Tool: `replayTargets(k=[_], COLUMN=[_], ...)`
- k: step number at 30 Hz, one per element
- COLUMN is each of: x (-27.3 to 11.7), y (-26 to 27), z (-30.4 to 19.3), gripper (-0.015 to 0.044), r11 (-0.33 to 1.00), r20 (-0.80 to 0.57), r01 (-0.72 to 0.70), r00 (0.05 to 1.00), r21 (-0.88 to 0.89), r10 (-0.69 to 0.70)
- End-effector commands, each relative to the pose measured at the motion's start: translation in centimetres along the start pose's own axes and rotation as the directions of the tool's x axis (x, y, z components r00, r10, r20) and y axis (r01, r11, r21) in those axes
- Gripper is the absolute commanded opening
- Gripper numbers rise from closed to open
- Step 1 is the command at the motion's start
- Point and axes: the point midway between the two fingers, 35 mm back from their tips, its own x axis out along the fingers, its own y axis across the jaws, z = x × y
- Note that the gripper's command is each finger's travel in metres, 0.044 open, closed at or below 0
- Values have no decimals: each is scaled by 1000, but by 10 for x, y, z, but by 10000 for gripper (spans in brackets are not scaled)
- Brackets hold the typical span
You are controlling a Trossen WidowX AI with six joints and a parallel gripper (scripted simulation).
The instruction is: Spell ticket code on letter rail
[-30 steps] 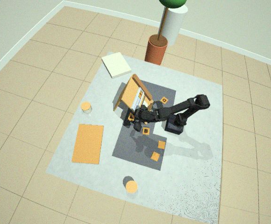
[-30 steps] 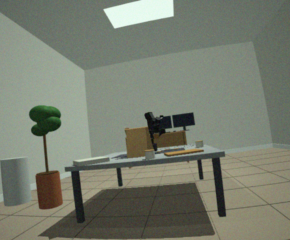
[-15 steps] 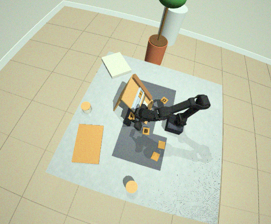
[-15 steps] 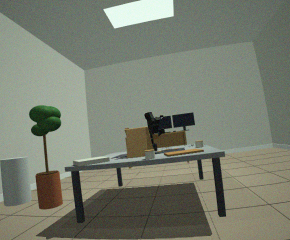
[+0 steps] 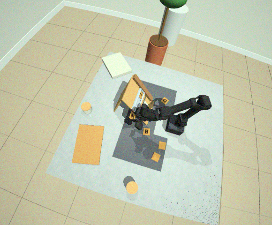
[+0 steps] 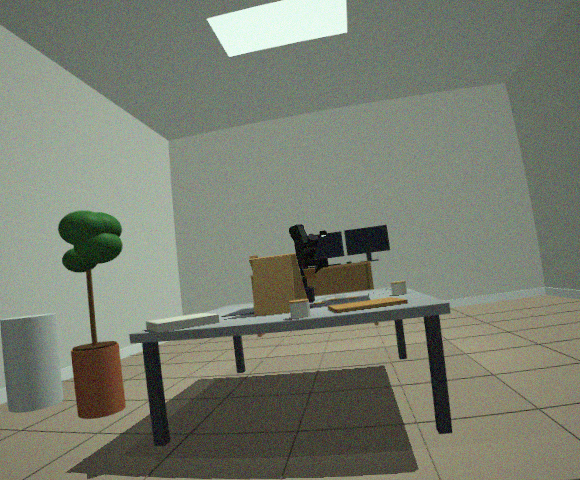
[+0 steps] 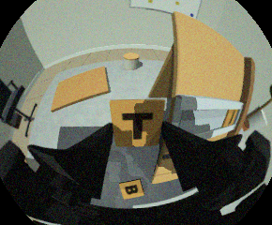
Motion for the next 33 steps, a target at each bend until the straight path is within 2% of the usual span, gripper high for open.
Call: replayTargets(k=[1, 33], x=[-1, -1], y=[-2, -18], z=[1, 1], gripper=[0, 0], r11=[1000, 1000], r20=[4, 4], r01=[-4, -3], r00=[1000, 1000], r21=[-1, -3], r10=[4, 3])
